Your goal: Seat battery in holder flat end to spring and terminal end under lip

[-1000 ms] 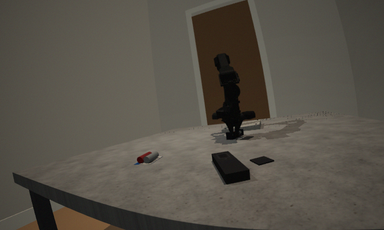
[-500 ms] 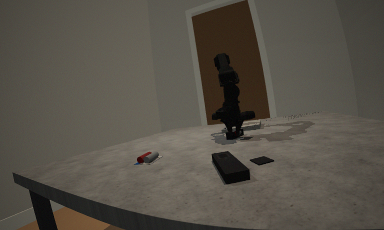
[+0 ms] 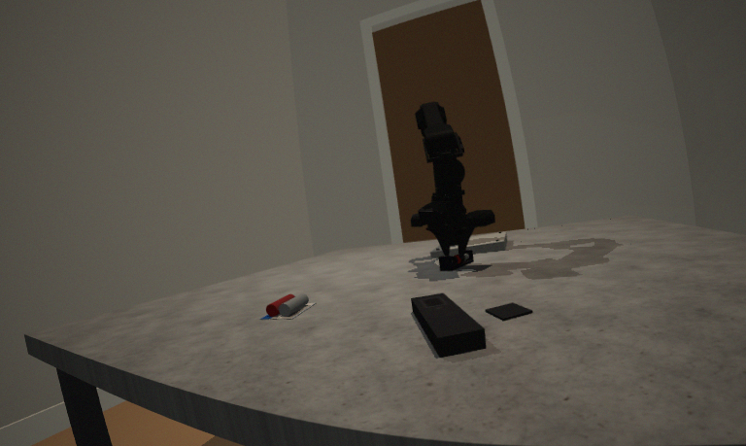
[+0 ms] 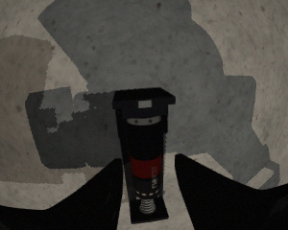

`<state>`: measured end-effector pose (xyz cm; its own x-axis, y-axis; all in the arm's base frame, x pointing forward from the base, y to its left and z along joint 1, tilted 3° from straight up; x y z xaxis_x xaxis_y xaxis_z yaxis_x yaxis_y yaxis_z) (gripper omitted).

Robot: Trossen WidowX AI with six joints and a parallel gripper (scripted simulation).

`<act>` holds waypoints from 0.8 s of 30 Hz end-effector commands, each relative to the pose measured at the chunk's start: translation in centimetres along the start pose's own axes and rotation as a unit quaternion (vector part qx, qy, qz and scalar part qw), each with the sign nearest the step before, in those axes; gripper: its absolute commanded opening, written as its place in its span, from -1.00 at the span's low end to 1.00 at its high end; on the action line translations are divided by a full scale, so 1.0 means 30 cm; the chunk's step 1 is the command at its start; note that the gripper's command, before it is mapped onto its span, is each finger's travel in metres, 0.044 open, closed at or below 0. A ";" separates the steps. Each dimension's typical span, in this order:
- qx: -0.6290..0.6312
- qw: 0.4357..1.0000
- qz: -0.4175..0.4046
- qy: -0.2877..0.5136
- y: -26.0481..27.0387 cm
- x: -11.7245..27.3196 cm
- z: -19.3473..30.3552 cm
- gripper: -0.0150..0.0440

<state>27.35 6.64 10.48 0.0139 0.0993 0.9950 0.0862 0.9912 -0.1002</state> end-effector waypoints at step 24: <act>-0.002 1.000 -0.002 -0.004 -0.018 0.243 0.016 1.00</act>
<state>26.96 6.87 17.68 0.0064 0.0980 0.9952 0.0836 0.9917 -0.0981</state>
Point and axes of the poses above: the point midway between the two fingers, 35 mm back from their tips, its own x axis back along the fingers, its own y axis across the jaws, z = x × y, the point moved 6 cm from there along x, back along the fingers, and after that the axes turned 14 degrees about x, right-handed, at the moved point
